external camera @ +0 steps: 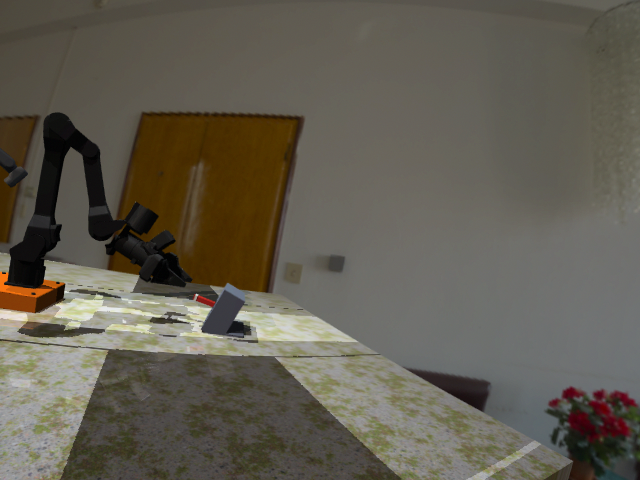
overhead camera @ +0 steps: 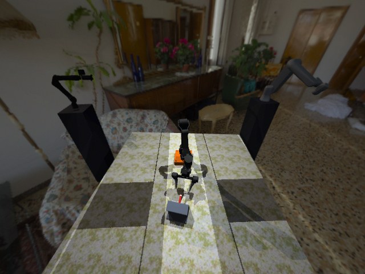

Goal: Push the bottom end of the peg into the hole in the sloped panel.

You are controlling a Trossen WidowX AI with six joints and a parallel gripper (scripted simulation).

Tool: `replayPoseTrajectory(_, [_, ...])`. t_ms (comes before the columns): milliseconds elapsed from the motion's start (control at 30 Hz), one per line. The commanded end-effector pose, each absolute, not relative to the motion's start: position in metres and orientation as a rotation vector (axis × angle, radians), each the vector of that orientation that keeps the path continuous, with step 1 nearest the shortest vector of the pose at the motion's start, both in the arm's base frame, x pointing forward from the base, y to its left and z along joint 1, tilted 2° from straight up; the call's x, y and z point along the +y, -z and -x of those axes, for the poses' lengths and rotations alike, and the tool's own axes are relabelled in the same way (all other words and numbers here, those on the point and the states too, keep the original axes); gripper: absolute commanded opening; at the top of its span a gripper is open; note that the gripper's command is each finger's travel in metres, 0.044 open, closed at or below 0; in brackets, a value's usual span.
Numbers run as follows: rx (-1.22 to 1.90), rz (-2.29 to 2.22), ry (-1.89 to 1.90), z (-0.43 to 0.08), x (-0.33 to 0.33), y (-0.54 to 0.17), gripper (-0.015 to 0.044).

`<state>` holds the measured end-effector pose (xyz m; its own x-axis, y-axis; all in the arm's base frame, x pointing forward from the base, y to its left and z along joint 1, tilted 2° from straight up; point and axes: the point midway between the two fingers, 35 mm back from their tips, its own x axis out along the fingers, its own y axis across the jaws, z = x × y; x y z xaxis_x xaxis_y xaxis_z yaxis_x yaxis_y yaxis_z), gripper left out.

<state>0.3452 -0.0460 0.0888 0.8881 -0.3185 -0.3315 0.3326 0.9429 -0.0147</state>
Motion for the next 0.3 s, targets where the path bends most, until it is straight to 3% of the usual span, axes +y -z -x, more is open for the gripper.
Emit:
replayPoseTrajectory(0, [0.335, -0.047, 0.341, -0.3417, -0.0451, -0.0907, 0.044])
replayPoseTrajectory(267, [0.335, -0.047, 0.341, -0.3361, -0.0427, -0.0929, 0.044])
